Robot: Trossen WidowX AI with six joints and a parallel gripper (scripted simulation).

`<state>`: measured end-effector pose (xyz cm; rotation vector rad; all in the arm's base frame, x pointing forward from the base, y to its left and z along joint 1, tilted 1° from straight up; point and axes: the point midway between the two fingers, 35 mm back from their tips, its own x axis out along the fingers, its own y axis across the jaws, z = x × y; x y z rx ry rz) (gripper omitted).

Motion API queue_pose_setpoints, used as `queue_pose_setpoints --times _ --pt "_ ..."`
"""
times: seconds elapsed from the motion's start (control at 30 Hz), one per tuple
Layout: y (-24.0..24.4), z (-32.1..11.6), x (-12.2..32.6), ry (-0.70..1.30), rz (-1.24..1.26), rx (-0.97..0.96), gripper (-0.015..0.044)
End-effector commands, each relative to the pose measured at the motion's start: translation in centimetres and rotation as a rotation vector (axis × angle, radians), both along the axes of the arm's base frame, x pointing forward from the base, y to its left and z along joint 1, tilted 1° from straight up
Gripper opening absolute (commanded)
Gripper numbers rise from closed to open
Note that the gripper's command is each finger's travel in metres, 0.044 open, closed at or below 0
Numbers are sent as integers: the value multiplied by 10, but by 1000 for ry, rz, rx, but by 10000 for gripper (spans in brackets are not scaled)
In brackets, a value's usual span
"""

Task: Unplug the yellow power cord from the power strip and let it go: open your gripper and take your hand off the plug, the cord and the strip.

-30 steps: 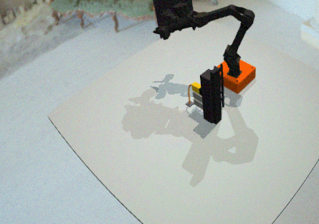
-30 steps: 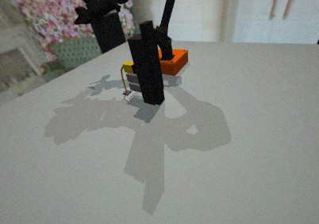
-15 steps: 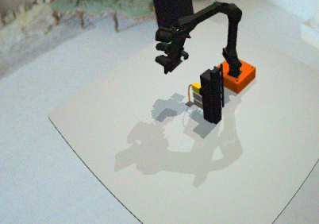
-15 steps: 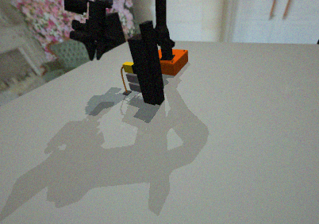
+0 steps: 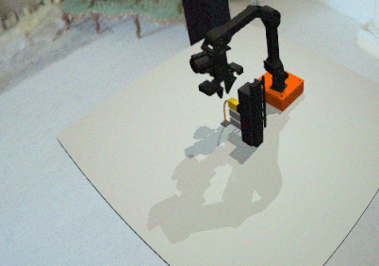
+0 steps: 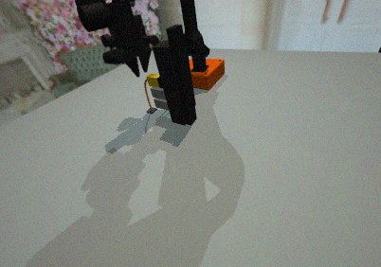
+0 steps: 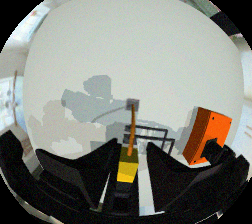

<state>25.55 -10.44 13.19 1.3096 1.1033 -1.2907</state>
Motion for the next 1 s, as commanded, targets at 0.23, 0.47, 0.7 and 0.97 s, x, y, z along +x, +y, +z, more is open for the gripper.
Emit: queue_pose_setpoints --times 0.23,0.47,0.7,0.97 --pt "12 0 2 6 -7 1 160" --pt "24 0 4 6 -7 2 160" --pt "35 0 5 6 -7 3 160" --pt "41 -2 5 6 -7 4 160"
